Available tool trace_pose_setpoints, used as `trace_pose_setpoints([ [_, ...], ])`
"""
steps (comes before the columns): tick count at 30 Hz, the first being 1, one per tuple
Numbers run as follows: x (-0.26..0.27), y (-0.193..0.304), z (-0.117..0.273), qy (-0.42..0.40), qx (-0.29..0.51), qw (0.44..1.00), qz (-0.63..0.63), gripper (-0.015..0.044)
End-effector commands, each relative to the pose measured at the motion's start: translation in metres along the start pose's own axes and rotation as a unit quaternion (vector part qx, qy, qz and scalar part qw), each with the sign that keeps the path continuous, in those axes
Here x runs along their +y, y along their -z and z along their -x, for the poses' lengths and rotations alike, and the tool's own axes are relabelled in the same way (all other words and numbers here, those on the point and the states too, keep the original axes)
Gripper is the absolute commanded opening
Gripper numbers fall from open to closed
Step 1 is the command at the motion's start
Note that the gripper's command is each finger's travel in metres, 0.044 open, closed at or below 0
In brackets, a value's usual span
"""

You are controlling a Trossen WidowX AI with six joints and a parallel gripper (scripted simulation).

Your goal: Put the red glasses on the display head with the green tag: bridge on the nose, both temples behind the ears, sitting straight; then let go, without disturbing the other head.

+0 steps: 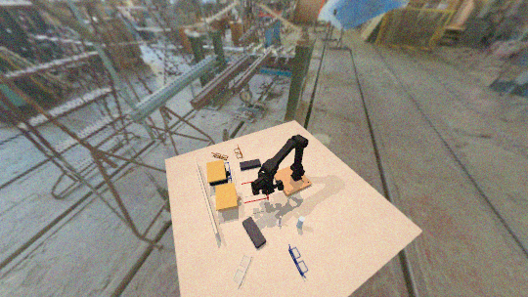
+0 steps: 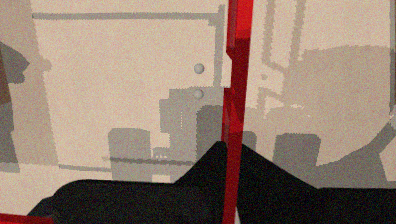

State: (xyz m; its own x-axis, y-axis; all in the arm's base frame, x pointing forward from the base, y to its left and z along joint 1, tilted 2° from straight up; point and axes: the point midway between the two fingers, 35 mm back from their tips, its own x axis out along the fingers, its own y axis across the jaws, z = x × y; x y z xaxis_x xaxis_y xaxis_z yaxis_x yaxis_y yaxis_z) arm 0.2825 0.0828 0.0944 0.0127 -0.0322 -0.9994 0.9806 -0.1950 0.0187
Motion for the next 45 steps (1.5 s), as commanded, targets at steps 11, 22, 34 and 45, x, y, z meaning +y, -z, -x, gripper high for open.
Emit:
trace_pose_setpoints([
  [11,-0.001,-0.003,-0.014,0.002,-0.002,1.000,-0.001,0.0000],
  [22,0.002,-0.004,-0.018,0.002,-0.001,1.000,-0.001,0.0000],
  [34,0.017,-0.004,-0.018,0.000,0.007,1.000,-0.002,0.0000],
  [45,0.032,-0.005,-0.018,0.000,0.006,1.000,-0.002,0.0000],
])
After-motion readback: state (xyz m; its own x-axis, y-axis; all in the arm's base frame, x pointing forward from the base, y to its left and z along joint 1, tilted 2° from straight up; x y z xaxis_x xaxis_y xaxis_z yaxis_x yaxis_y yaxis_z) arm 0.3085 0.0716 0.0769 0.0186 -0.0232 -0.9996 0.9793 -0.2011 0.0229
